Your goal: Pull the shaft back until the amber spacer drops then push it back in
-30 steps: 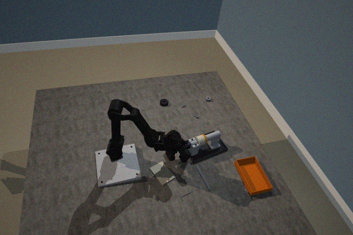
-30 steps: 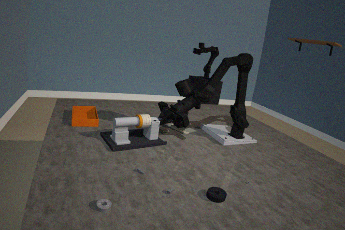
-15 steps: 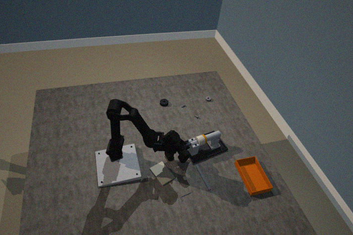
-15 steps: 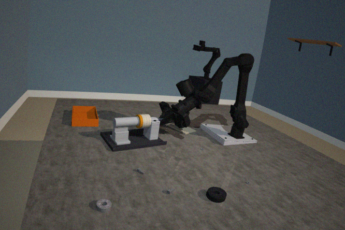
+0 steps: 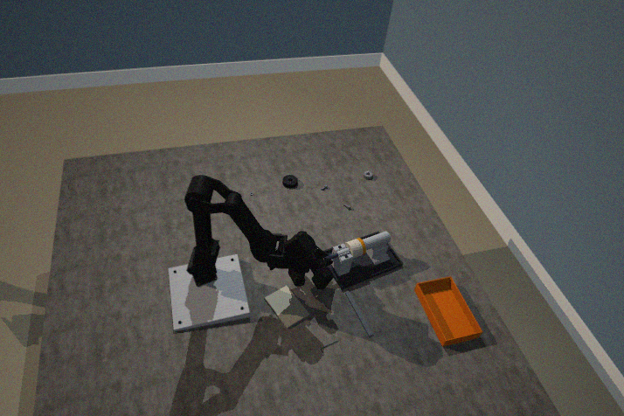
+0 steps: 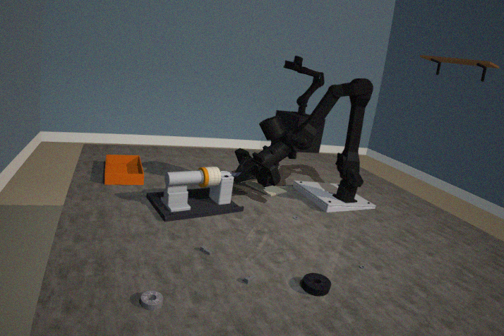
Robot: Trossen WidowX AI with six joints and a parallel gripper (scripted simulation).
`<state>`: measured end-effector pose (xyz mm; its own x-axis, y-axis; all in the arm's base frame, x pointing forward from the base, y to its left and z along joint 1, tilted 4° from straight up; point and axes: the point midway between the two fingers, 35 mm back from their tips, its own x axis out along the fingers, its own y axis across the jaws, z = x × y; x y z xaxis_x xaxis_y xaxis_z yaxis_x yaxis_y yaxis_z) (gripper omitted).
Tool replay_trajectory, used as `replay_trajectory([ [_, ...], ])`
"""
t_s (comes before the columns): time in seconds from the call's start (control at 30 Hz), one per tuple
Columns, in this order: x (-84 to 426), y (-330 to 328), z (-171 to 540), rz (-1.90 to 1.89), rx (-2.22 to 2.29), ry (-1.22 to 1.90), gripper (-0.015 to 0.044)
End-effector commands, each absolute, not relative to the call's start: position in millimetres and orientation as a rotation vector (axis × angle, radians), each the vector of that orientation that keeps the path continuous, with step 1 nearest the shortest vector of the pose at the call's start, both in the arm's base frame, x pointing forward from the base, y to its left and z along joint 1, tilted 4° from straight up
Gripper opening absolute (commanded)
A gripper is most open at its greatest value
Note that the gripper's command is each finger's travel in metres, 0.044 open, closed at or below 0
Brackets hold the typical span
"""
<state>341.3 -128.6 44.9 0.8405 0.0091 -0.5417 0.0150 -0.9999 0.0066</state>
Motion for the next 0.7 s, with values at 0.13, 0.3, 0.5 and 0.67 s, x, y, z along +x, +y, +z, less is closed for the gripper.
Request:
replay_trajectory([
  [0.13,338.8,-128.3,45.1,-0.884,2.998,0.021,0.0000],
  [0.3,338.2,-128.3,45.1,-0.884,2.998,0.021,0.0000],
  [0.5,337.6,-128.4,45.1,-0.884,2.998,0.021,0.0000],
  [0.67,337.0,-128.4,45.1,-0.884,2.998,0.021,0.0000],
])
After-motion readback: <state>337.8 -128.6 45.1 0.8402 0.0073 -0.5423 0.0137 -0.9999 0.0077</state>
